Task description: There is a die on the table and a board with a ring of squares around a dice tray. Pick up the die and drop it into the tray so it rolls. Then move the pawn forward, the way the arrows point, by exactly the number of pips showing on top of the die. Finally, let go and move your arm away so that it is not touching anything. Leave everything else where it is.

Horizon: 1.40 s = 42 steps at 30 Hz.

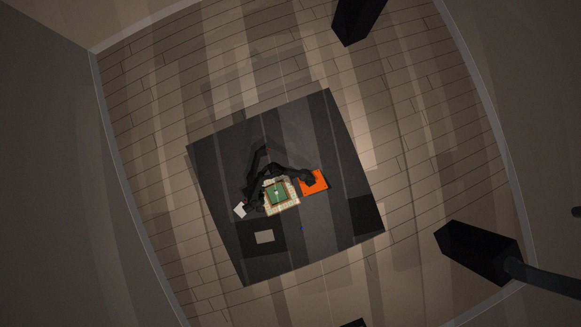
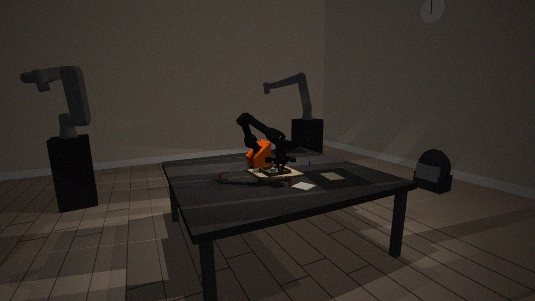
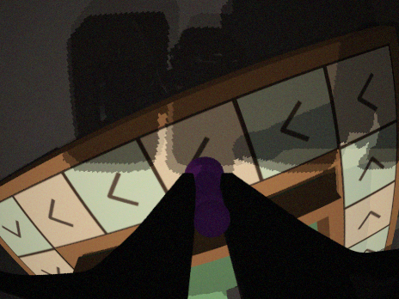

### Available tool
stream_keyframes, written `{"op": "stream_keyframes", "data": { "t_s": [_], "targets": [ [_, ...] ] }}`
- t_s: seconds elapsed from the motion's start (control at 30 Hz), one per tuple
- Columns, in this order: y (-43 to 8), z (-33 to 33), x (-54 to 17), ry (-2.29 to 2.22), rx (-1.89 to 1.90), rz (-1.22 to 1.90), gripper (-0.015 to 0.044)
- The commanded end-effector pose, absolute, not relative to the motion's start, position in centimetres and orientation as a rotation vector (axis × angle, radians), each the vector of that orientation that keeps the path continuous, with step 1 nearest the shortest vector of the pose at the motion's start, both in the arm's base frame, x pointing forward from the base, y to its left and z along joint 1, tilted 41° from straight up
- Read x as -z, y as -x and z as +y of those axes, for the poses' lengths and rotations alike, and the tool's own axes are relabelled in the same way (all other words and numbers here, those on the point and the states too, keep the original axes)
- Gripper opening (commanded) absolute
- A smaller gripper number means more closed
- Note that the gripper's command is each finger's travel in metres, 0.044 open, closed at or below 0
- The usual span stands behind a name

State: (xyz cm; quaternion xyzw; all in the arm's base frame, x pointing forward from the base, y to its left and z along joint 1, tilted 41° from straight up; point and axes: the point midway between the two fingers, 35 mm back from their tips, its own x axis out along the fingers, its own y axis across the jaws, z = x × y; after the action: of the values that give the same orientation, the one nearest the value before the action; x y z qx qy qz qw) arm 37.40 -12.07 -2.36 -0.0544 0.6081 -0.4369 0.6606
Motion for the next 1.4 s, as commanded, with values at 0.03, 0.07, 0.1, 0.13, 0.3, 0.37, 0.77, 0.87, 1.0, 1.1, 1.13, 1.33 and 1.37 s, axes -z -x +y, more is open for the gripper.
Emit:
{"op": "stream_keyframes", "data": {
  "t_s": [0.03, 0.07, 0.1, 0.13, 0.3, 0.37, 0.77, 0.87, 1.0, 1.1, 1.13, 1.33, 1.37],
  "targets": [
    [-37.0, -12.5, 3.0, 0.133, 0.989, 1.386, 0.0000],
    [-37.0, -12.6, 3.2, 0.133, 0.989, 1.386, 0.0000],
    [-37.0, -12.7, 3.3, 0.133, 0.989, 1.386, 0.0000],
    [-37.0, -12.8, 3.4, 0.133, 0.989, 1.386, 0.0000],
    [-37.3, -13.0, 3.1, 0.120, 0.991, 1.371, 0.0026],
    [-37.3, -13.0, 3.1, 0.120, 0.991, 1.371, 0.0079],
    [-38.0, -9.7, -0.6, 0.131, 0.988, 1.386, 0.0394],
    [-38.0, -9.7, -0.6, 0.131, 0.988, 1.386, 0.0440],
    [-36.4, -7.6, -1.3, 0.154, 0.950, 1.409, 0.0440],
    [-32.5, -3.8, -2.6, 0.207, 0.877, 1.455, 0.0440],
    [-31.1, -2.7, -3.0, 0.227, 0.855, 1.470, 0.0440],
    [-27.7, -0.4, -3.9, 0.282, 0.795, 1.501, 0.0440],
    [-27.7, -0.4, -3.9, 0.282, 0.795, 1.501, 0.0440]
  ]
}}
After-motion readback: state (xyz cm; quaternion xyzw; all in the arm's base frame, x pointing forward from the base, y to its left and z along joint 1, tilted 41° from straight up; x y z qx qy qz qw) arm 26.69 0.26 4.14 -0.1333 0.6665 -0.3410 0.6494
